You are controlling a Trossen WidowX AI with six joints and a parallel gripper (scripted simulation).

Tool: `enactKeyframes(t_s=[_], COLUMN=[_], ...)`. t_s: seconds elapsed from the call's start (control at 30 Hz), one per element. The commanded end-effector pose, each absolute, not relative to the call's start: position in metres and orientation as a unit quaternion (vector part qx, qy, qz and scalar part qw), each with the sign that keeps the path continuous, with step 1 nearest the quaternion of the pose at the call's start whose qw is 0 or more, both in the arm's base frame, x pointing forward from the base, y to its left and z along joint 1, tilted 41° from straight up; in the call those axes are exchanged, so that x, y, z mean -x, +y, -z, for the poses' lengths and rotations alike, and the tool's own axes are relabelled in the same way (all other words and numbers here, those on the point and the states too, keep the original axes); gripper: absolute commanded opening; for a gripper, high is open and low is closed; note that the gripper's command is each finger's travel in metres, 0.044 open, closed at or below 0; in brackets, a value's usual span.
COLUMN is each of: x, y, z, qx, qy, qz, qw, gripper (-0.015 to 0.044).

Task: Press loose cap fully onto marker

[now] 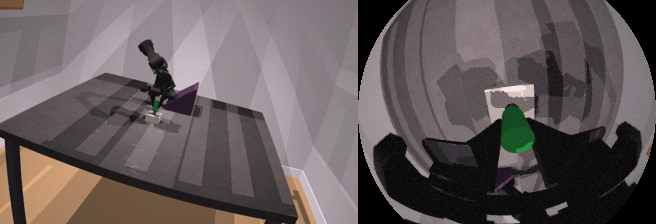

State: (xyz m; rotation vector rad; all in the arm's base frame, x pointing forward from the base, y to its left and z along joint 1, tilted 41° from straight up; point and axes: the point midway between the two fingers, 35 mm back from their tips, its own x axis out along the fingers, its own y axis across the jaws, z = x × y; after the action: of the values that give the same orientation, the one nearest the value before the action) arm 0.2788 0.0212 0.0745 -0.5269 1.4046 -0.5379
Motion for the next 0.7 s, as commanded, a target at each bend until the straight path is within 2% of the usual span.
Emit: enactKeyframes(t_s=[0.0, 0.43, 0.67], x=[-0.279, -0.279, -0.275], y=[0.021, 0.021, 0.059], z=[-0.074, -0.074, -0.117], qx=[0.236, 0.236, 0.236], qy=[0.63, 0.63, 0.631], qz=[0.241, 0.241, 0.24], qw=[0.699, 0.699, 0.699], gripper=[0.0105, 0.044, 0.044])
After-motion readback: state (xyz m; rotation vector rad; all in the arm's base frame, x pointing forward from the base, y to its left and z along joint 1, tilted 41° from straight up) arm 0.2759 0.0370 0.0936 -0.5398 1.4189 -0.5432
